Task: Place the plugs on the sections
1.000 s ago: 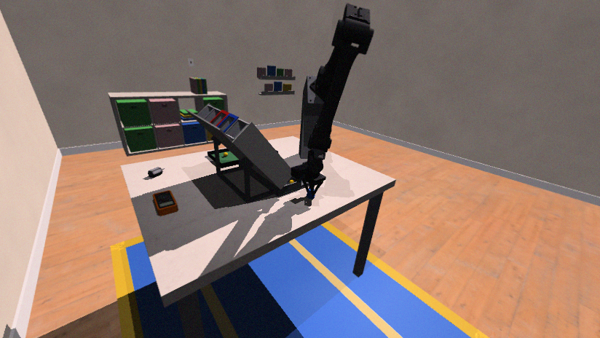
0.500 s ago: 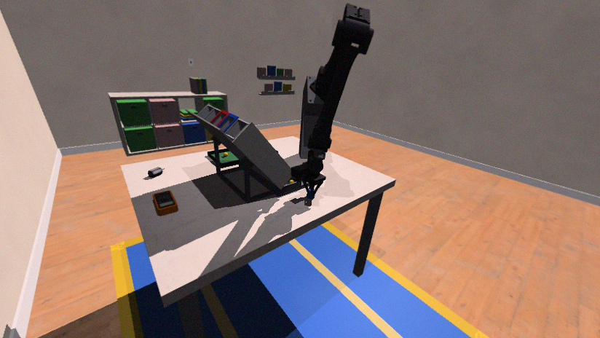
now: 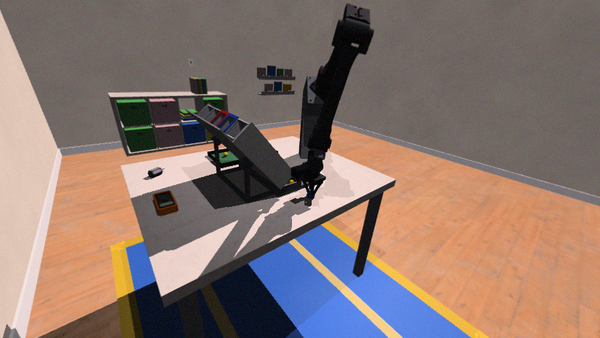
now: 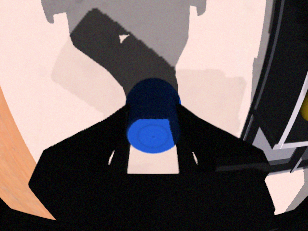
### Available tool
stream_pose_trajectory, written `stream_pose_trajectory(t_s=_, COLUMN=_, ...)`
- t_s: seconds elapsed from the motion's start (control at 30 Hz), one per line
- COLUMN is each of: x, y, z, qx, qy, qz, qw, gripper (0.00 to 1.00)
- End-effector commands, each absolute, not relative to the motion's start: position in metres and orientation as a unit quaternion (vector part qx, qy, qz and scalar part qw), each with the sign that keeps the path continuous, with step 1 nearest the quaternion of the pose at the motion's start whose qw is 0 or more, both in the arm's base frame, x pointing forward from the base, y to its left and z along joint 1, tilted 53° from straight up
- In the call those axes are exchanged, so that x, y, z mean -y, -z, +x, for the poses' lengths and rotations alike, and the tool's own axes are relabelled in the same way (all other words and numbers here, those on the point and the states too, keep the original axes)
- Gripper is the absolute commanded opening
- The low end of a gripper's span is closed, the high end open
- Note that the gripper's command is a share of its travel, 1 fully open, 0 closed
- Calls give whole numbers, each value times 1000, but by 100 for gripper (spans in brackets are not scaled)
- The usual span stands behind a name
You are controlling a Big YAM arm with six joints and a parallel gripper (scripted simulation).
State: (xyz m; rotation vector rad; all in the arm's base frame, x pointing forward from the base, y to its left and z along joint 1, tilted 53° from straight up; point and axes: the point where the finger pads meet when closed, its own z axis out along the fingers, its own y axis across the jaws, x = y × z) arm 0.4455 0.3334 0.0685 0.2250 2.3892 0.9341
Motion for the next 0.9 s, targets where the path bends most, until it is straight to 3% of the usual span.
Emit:
stream_pose_trajectory(t_s=0.0, x=-341, y=-71, z=443, qx=-888, qy=-354, qz=80, qw=282, gripper=0)
stream_pose_trajectory(t_s=0.87, x=-315, y=-84, z=433, qx=-890, qy=-347, qz=85, qw=283, gripper=0)
